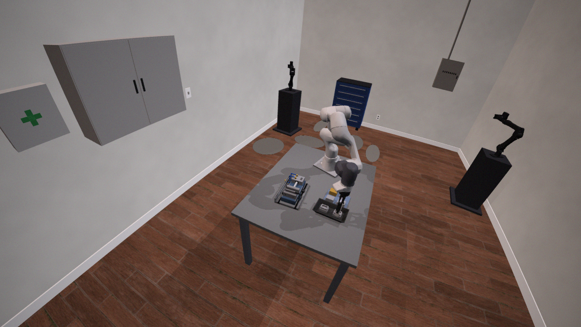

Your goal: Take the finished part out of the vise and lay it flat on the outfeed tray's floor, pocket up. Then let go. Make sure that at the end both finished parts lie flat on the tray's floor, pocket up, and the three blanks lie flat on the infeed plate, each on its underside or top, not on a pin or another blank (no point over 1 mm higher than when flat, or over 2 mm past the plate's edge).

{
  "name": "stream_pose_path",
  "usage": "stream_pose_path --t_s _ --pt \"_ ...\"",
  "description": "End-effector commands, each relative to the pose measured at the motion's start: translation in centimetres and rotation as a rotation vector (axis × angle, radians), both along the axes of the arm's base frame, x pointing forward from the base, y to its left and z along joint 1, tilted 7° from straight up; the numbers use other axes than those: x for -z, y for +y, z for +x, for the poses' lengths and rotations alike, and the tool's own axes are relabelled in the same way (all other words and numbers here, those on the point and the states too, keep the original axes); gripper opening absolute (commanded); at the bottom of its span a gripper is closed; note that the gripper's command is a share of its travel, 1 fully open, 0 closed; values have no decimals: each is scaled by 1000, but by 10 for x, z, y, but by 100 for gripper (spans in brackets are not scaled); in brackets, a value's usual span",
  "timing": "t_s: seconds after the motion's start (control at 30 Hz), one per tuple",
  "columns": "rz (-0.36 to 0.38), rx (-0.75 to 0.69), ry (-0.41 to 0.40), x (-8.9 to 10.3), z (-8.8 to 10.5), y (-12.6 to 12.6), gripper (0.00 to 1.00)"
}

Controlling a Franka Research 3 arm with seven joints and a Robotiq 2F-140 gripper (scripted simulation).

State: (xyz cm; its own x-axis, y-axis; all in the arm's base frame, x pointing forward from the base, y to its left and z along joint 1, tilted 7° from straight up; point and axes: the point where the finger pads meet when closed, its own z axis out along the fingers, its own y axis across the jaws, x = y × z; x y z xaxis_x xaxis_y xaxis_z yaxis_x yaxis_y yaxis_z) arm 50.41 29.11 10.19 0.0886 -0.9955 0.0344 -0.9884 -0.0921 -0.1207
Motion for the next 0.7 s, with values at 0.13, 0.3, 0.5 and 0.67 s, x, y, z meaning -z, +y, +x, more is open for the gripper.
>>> stream_pose_path --t_s 0.13,0.3,0.5,0.67 --pt "1 2 -5 -1 1 1 40" --pt "1 2 -5 -8 0 1 40" --pt "1 2 -5 -19 -1 1 40" --pt "1 2 -5 -40 -4 2 40"
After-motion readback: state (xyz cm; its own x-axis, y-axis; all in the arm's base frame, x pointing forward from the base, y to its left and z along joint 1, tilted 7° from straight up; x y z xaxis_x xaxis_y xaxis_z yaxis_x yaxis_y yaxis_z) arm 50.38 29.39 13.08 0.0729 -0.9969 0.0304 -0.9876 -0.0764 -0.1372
